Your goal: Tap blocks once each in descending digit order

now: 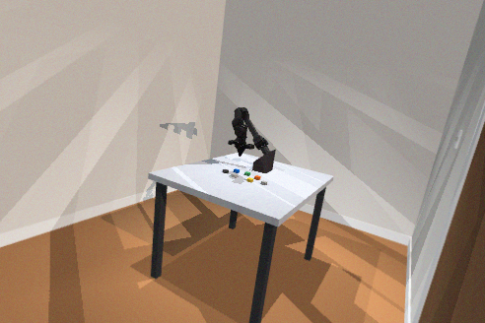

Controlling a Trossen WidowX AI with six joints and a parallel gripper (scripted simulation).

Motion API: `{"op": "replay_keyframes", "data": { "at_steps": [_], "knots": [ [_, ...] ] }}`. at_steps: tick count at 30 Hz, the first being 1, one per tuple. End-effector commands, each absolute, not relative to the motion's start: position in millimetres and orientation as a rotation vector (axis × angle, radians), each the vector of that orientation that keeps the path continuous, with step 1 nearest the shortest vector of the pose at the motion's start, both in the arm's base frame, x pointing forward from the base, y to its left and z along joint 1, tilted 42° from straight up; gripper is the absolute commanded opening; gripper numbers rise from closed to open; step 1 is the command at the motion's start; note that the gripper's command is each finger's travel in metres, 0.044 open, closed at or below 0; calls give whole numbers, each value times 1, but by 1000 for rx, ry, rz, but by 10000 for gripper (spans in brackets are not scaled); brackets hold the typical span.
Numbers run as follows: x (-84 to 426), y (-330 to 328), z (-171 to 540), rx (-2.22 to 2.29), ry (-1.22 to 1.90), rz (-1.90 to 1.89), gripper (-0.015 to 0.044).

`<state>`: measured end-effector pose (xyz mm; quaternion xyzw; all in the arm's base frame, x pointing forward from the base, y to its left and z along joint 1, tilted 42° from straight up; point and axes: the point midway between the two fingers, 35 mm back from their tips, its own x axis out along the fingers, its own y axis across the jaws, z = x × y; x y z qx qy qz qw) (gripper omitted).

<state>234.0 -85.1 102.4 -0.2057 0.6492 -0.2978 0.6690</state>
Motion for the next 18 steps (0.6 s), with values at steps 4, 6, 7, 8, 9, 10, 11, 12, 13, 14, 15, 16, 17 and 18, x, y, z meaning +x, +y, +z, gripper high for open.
{"op": "replay_keyframes", "data": {
  "at_steps": [4,6,7,8,9,10,11,12,13,14,15,16,17,18],
  "knots": [
    [238,-39,70,-457,1460,-672,20],
    [236,-24,56,-459,1459,-676,20],
    [236,-22,54,-460,1459,-676,20],
    [236,-22,54,-460,1459,-676,20],
    [236,-22,54,-460,1459,-676,20],
    [236,-22,54,-460,1459,-676,20],
    [236,-22,54,-460,1459,-676,20],
    [236,-22,54,-460,1459,-676,20],
    [236,-24,52,-459,1459,-676,20],
    [237,-29,45,-458,1459,-675,20],
    [238,-37,35,-457,1459,-673,20],
    [239,-49,22,-457,1459,-673,20],
    [238,-60,10,-458,1458,-674,20],
    [236,-69,1,-460,1458,-676,20]
  ]
}}
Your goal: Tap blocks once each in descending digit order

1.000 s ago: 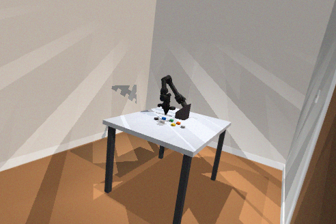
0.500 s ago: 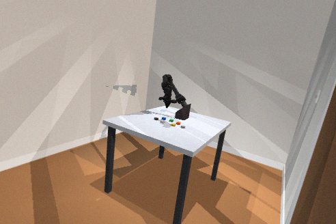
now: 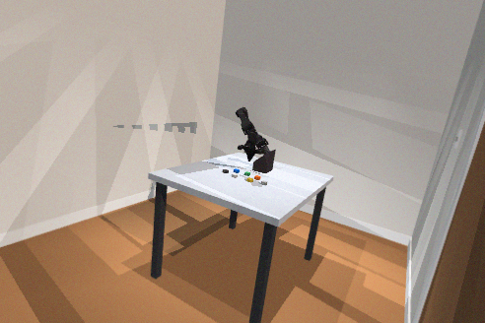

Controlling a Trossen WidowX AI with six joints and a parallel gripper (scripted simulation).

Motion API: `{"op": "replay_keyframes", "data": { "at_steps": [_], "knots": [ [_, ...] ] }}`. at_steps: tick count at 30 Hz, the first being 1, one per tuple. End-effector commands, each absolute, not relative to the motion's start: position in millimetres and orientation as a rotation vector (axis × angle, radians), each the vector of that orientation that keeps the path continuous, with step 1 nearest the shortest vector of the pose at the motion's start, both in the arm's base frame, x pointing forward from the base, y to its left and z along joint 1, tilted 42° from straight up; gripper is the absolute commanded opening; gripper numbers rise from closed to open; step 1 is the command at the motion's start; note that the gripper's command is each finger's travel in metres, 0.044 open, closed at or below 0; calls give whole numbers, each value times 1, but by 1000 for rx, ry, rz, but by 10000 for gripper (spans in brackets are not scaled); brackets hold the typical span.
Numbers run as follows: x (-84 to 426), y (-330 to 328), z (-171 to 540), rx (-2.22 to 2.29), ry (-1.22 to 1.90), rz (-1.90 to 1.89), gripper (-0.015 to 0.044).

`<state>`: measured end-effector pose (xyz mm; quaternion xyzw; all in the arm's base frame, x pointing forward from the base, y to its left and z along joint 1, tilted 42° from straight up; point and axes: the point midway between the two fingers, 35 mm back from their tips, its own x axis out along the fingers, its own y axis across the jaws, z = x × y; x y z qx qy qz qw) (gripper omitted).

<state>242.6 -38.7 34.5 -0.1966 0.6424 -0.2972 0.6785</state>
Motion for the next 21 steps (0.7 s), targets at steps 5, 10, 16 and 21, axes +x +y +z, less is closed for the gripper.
{"op": "replay_keyframes", "data": {
  "at_steps": [5,10,16,21],
  "knots": [
    [234,-77,-6,-462,1458,-679,20],
    [234,-77,-7,-462,1458,-679,20],
    [234,-83,-14,-461,1458,-678,20],
    [234,-89,-20,-462,1458,-679,20]
  ]
}}
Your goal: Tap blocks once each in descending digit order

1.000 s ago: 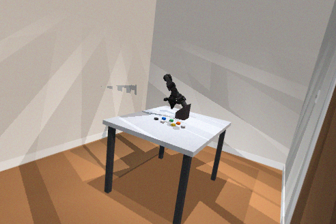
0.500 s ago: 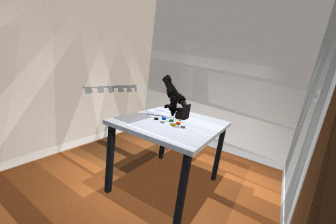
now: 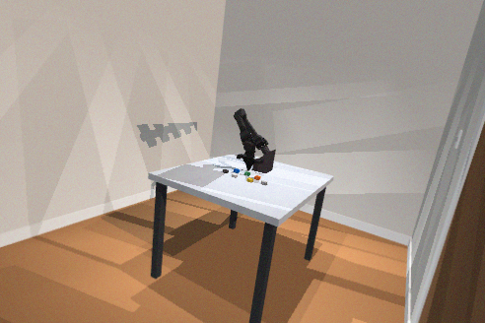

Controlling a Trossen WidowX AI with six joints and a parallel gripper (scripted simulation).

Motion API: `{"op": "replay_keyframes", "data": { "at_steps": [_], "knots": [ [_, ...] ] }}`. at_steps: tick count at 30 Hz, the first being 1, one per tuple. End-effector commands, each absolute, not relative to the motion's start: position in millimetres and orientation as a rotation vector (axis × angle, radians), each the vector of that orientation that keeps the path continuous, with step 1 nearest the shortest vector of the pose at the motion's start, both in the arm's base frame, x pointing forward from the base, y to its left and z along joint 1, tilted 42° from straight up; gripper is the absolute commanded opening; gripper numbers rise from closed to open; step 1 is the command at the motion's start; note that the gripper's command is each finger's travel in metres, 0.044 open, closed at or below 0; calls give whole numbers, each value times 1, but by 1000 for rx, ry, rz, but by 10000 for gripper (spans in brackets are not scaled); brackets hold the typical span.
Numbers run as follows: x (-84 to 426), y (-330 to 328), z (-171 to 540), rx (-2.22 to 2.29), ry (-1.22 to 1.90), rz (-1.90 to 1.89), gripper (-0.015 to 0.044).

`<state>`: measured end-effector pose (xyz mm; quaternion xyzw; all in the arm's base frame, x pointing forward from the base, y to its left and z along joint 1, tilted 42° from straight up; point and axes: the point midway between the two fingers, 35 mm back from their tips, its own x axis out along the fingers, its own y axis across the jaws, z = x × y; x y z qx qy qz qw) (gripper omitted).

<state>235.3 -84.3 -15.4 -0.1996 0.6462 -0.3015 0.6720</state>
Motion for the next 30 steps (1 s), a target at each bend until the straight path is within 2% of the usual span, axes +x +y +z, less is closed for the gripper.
{"op": "replay_keyframes", "data": {
  "at_steps": [1,13,22,30],
  "knots": [
    [234,-90,-21,-462,1458,-679,20],
    [233,-97,-28,-463,1458,-680,20],
    [235,-75,-4,-461,1458,-678,20],
    [236,-22,54,-460,1459,-676,20]
  ]
}}
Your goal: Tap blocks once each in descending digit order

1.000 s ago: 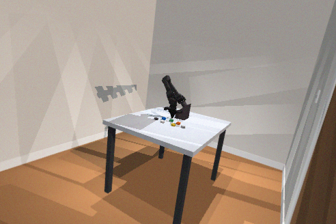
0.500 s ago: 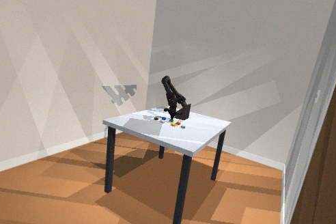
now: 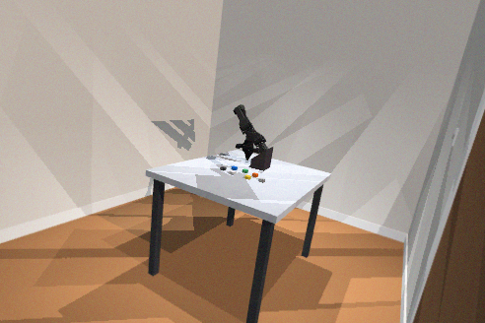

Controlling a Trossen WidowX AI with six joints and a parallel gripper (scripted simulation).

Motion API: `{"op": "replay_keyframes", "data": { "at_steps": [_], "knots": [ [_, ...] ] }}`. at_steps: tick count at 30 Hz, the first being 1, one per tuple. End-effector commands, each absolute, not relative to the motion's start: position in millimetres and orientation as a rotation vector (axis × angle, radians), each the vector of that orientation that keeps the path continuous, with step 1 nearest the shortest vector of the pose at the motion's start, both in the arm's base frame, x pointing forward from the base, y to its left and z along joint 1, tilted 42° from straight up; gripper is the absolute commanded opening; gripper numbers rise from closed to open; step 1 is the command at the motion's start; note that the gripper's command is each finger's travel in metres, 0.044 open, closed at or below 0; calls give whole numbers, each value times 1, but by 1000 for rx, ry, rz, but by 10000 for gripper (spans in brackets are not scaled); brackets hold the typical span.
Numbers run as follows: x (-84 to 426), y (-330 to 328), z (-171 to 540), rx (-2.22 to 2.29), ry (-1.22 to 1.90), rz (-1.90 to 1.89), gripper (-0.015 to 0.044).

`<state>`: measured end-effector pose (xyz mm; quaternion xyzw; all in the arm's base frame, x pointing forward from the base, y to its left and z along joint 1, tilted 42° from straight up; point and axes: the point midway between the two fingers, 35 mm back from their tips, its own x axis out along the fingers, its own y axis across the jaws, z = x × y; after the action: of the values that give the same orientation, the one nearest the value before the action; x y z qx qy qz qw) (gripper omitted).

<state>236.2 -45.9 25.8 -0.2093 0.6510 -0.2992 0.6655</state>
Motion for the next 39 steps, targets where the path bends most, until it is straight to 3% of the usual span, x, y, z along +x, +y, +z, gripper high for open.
{"op": "replay_keyframes", "data": {
  "at_steps": [1,8,21,29,34,39],
  "knots": [
    [236,-22,54,-460,1459,-676,20],
    [243,-19,53,-459,1458,-676,20],
    [365,32,5,-454,1453,-675,20],
    [367,30,2,-455,1453,-674,20],
    [366,-20,-54,-456,1452,-677,20],
    [366,-22,-56,-456,1452,-677,20]
  ]
}}
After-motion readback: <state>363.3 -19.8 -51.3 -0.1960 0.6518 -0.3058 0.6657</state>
